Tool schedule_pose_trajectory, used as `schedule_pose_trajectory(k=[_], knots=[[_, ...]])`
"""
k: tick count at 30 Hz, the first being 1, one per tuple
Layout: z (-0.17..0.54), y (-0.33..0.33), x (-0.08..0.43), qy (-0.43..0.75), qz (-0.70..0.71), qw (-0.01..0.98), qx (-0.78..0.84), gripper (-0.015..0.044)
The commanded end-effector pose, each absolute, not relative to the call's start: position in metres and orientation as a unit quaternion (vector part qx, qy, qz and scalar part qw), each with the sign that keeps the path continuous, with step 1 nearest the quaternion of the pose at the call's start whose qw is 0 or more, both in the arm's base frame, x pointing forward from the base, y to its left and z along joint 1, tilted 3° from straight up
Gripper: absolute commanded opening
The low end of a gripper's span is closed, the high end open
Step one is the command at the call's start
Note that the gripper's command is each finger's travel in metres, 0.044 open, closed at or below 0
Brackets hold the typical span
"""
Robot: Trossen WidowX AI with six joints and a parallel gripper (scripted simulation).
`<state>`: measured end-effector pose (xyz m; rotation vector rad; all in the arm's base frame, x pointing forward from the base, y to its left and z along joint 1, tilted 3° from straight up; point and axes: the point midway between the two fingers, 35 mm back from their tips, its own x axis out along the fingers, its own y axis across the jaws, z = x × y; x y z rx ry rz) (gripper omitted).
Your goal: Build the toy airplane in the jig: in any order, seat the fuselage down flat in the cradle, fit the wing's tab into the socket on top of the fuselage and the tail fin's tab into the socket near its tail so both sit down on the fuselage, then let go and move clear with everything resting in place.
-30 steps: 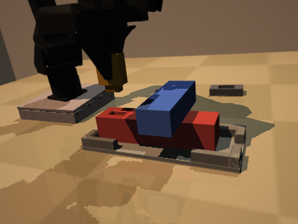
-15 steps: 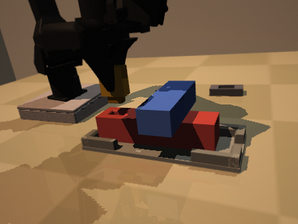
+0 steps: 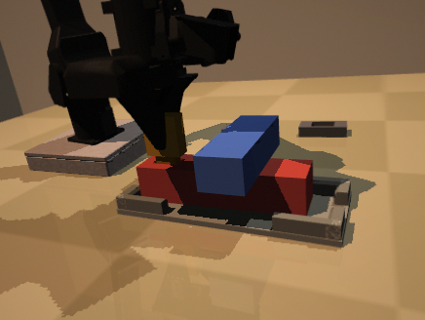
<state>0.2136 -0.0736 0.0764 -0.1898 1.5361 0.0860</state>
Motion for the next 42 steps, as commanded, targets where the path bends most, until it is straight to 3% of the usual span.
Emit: schedule_pose_trajectory(k=[1,6,10,20,27,35,42], knots=[[0.076,-0.074,0.214,0.693,0.039,0.714,-0.086,0.0058],[0.076,-0.074,0.214,0.693,0.039,0.714,-0.086,0.0005],[0.076,-0.074,0.214,0.693,0.039,0.714,-0.086,0.0],[0.076,-0.074,0.214,0.693,0.039,0.714,-0.086,0.026],[0.078,-0.074,0.214,0.693,0.039,0.714,-0.086,0.026],[0.165,-0.068,0.211,0.694,0.04,0.714,-0.087,0.026],[0.167,-0.068,0.213,0.694,0.04,0.714,-0.087,0.026]])
